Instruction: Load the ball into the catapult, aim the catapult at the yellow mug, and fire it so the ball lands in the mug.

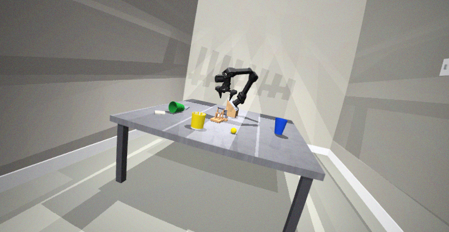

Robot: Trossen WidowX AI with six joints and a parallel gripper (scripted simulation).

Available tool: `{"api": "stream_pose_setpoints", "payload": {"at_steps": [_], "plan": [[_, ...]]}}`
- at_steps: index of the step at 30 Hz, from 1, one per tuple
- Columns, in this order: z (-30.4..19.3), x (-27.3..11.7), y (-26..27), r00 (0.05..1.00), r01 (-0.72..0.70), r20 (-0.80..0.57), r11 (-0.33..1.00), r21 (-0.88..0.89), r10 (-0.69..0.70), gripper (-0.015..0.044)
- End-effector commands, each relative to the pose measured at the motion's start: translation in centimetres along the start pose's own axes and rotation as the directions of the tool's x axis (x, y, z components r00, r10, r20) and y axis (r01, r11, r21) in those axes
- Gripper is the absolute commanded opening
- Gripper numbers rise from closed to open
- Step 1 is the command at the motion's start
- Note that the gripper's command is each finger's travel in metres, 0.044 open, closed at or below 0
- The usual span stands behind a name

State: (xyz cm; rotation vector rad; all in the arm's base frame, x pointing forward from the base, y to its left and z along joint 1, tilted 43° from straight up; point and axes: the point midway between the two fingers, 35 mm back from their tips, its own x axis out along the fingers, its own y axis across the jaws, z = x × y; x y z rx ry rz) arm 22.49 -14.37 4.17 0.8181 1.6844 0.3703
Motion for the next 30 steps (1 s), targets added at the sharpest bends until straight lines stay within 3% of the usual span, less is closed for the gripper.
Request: {"api": "stream_pose_setpoints", "payload": {"at_steps": [1,14,30], "plan": [[2.1,0.6,-0.3,1.000,0.010,0.030,1.000,0.012,-0.010,0.0440],[14.1,-4.7,-2.4,0.894,0.056,0.439,0.995,0.087,-0.089,0.0440],[25.6,-15.0,-0.1,0.578,-0.054,0.815,0.999,-0.006,0.036,0.0440]]}}
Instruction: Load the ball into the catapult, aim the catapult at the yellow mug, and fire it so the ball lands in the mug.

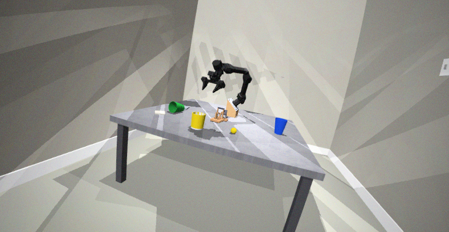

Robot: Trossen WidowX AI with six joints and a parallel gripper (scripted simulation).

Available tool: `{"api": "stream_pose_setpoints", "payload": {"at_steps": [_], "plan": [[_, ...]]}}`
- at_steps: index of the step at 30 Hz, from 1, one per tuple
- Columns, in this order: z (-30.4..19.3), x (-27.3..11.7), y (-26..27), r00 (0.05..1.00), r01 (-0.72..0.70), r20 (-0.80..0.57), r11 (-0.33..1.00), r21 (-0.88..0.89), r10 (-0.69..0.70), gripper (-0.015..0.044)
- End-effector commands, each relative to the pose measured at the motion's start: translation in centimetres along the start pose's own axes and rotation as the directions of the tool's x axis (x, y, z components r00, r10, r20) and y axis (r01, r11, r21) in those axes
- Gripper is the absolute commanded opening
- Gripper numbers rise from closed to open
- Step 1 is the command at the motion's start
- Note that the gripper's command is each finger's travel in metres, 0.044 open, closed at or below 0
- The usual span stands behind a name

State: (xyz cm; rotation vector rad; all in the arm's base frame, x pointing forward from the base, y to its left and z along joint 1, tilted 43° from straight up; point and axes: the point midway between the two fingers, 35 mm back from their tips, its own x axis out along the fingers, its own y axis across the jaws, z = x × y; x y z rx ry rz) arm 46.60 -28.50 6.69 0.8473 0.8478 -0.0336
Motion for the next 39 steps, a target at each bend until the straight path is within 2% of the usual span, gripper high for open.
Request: {"api": "stream_pose_setpoints", "payload": {"at_steps": [1,4,20,36,37,39], "plan": [[2.4,-0.2,0.9,0.995,-0.053,0.084,0.999,0.000,0.053,0.0440],[3.3,-0.4,1.3,0.990,-0.075,0.117,0.997,-0.004,0.075,0.0440],[4.1,0.2,1.3,0.990,-0.074,0.116,0.997,-0.004,0.074,0.0440],[4.1,0.2,1.3,0.990,-0.074,0.116,0.997,-0.004,0.074,0.0020],[4.1,0.2,1.3,0.990,-0.074,0.116,0.997,-0.004,0.074,0.0000],[4.1,0.2,1.3,0.990,-0.074,0.116,0.997,-0.004,0.074,0.0000]]}}
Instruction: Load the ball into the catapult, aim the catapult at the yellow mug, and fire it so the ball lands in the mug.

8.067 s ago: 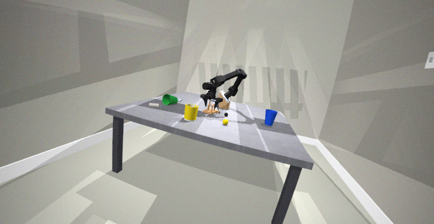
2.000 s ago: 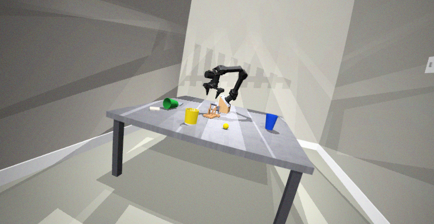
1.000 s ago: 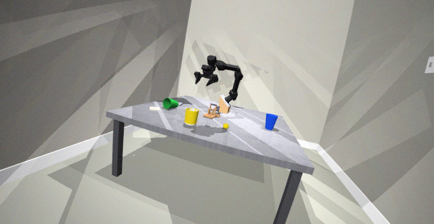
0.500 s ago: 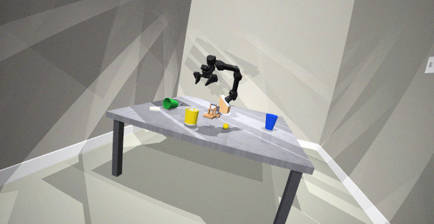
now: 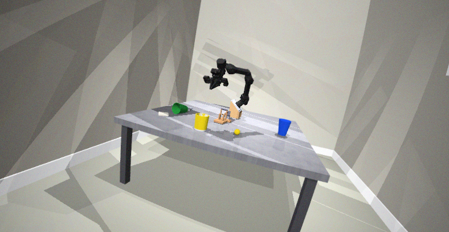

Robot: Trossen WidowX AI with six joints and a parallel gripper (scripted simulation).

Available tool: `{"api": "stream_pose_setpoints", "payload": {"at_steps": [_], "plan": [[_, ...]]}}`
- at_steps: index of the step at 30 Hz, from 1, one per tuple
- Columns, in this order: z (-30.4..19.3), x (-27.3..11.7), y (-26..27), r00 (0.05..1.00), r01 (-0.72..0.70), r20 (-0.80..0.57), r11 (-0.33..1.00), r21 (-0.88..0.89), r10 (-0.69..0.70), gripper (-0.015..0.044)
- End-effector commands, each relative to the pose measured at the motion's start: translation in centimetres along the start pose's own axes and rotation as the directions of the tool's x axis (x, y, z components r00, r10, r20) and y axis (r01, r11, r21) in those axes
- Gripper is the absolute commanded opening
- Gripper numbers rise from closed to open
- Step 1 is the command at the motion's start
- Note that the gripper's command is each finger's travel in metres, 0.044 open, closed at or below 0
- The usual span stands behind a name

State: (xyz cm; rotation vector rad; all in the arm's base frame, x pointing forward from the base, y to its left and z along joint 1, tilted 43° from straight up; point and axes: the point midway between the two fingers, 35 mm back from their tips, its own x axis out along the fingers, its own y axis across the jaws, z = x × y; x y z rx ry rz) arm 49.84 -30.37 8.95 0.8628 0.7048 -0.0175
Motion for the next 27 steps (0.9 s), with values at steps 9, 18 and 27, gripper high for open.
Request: {"api": "stream_pose_setpoints", "payload": {"at_steps": [9,18,27], "plan": [[-1.0,0.2,0.7,0.999,0.022,-0.025,0.999,-0.048,-0.023,0.0000],[-4.8,0.5,3.1,0.988,0.079,-0.112,0.965,-0.251,-0.110,0.0000],[-8.9,0.2,5.1,0.959,0.092,-0.198,0.885,-0.456,-0.202,0.0000]]}}
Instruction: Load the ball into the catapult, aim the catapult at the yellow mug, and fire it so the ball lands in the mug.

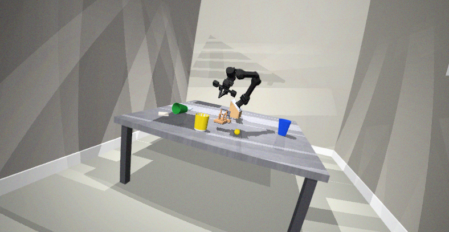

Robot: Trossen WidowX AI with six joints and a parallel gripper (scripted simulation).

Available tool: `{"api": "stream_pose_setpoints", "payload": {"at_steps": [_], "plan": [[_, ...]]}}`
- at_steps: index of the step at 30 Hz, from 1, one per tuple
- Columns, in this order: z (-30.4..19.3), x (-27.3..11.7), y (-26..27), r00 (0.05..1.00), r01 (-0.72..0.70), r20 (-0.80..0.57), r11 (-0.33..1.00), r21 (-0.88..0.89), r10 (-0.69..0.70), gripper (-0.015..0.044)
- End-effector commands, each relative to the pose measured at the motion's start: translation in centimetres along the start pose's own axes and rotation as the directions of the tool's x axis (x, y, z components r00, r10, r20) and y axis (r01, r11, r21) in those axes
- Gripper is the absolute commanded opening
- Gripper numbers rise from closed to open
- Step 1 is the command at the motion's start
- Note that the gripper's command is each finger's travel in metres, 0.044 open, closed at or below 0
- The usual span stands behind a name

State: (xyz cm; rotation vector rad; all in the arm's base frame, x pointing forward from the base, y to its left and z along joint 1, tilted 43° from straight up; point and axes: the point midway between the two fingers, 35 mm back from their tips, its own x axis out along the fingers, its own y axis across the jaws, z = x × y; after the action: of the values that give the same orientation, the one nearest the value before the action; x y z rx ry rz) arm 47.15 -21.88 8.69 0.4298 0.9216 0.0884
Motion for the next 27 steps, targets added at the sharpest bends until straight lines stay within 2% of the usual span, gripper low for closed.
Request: {"api": "stream_pose_setpoints", "payload": {"at_steps": [1,14,27], "plan": [[-1.5,0.1,1.2,0.998,0.017,-0.051,0.997,-0.082,-0.021,0.0000],[-7.1,-0.8,5.4,0.970,0.010,-0.219,0.914,-0.406,-0.107,0.0000],[-13.3,-2.5,8.6,0.904,-0.116,-0.374,0.724,-0.680,-0.207,0.0000]]}}
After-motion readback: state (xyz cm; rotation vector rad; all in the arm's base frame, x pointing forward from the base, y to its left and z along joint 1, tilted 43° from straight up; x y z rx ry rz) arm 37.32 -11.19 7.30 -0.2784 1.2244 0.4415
